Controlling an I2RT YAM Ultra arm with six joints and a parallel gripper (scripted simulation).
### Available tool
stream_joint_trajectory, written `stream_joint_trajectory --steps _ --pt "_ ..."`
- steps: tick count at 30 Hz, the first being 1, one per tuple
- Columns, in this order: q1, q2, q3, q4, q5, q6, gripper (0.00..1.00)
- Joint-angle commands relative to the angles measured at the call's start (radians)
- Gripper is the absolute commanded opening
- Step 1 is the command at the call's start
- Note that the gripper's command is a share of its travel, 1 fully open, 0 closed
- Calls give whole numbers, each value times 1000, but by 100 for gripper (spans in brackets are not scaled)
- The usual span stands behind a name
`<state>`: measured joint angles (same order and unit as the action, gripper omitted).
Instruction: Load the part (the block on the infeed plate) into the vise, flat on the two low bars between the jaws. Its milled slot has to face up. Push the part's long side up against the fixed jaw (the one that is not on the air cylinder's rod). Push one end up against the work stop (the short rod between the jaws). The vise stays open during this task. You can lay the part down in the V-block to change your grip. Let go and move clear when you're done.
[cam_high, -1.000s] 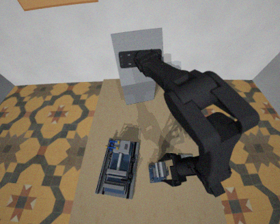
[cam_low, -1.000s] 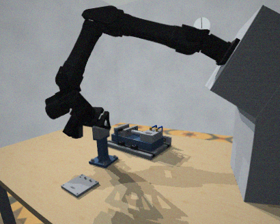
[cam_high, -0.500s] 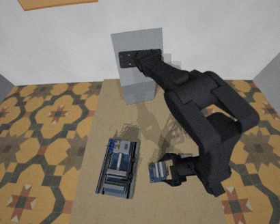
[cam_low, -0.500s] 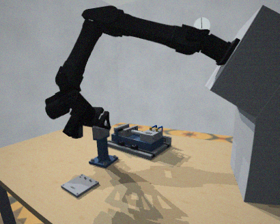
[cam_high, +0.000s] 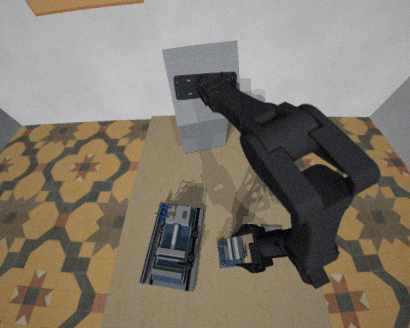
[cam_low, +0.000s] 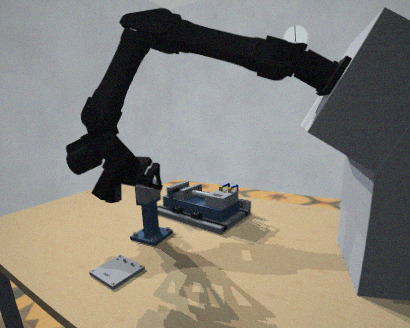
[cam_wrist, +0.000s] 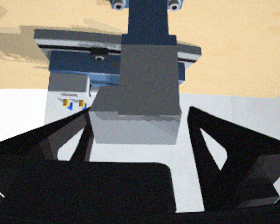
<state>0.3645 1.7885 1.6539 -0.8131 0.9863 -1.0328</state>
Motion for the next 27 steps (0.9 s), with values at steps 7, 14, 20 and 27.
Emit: stream_joint_trajectory --steps 7,14,20,27 --pt "-1 -9 27 15 0 -5 81" --pt "2 -13 -21 22 1 -1 81" --pt "6 -21 -30 29 2 4 81" --pt "8 -31 -48 44 -6 -1 81"
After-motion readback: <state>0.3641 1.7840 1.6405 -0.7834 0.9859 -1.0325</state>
